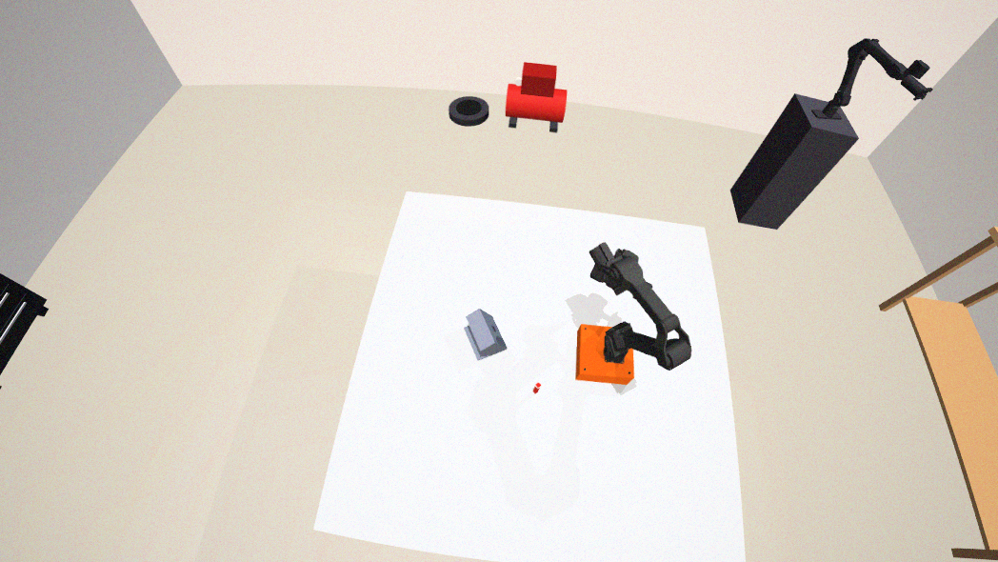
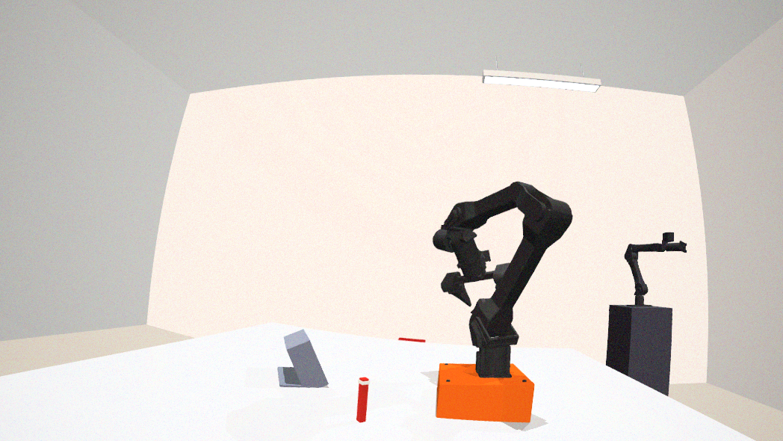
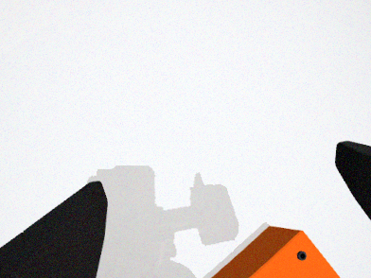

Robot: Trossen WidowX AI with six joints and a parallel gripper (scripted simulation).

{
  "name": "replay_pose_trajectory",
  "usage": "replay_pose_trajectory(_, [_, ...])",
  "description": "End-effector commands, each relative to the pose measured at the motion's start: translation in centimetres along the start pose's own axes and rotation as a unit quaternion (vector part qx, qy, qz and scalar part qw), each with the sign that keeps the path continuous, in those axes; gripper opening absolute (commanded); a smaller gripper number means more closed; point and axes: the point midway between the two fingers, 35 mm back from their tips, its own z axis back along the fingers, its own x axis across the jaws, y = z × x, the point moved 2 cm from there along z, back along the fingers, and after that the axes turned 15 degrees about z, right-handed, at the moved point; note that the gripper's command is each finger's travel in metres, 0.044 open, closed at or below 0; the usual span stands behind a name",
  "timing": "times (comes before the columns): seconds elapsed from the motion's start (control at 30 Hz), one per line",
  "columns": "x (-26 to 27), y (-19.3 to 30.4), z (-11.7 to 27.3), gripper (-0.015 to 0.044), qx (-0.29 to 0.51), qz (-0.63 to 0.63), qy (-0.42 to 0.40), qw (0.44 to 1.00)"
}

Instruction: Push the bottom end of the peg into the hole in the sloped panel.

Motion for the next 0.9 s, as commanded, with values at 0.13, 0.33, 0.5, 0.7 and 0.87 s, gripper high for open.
replay_pose_trajectory(0.13, [2.5, 0.1, 0.5, 0.044, 0.002, 0.082, -0.038, 0.996])
replay_pose_trajectory(0.33, [4.3, 0.5, 1.0, 0.044, 0.002, 0.143, -0.065, 0.988])
replay_pose_trajectory(0.5, [5.8, 0.9, 1.5, 0.044, 0.001, 0.193, -0.086, 0.977])
replay_pose_trajectory(0.7, [7.5, 1.6, 2.2, 0.044, -0.001, 0.254, -0.111, 0.961])
replay_pose_trajectory(0.87, [8.8, 2.4, 2.8, 0.044, -0.004, 0.304, -0.131, 0.944])
